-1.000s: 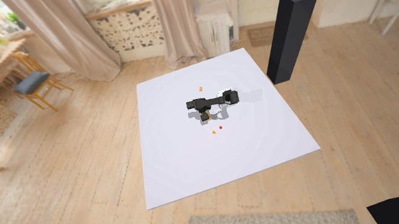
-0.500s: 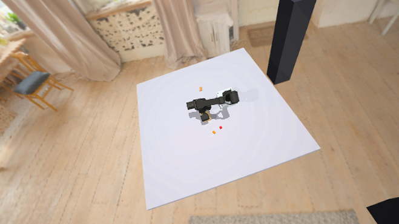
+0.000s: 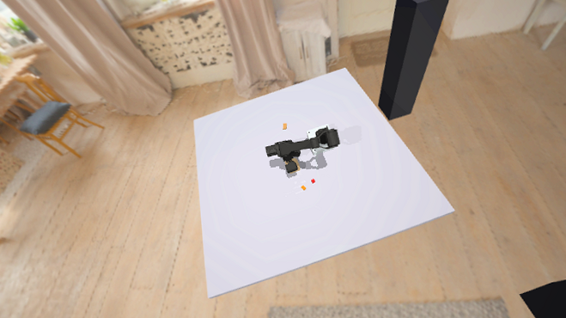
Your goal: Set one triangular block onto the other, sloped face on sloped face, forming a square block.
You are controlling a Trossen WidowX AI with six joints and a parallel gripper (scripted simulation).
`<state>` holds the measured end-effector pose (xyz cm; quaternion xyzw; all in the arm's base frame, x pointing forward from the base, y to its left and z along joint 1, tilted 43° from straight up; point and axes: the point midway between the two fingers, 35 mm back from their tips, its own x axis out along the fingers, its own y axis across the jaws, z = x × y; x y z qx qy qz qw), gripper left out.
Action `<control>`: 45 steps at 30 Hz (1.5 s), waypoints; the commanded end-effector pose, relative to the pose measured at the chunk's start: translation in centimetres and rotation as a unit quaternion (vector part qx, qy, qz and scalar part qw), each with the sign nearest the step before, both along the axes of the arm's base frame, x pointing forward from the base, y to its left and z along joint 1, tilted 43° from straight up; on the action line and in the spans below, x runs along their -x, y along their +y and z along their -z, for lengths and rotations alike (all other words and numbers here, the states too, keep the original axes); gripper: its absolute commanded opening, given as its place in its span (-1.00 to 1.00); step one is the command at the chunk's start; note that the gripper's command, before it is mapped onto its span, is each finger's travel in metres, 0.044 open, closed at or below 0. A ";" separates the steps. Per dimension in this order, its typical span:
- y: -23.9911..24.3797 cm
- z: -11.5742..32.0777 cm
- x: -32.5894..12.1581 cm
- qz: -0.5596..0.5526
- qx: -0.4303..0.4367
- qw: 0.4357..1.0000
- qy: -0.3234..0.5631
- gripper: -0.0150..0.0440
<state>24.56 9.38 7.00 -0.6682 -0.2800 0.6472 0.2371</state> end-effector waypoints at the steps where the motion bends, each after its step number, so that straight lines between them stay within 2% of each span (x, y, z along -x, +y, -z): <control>1: 0.2 0.2 0.2 0.001 -0.002 1.000 0.002 -0.49; 45: 0.8 0.9 0.5 0.000 -0.002 1.000 0.002 -0.49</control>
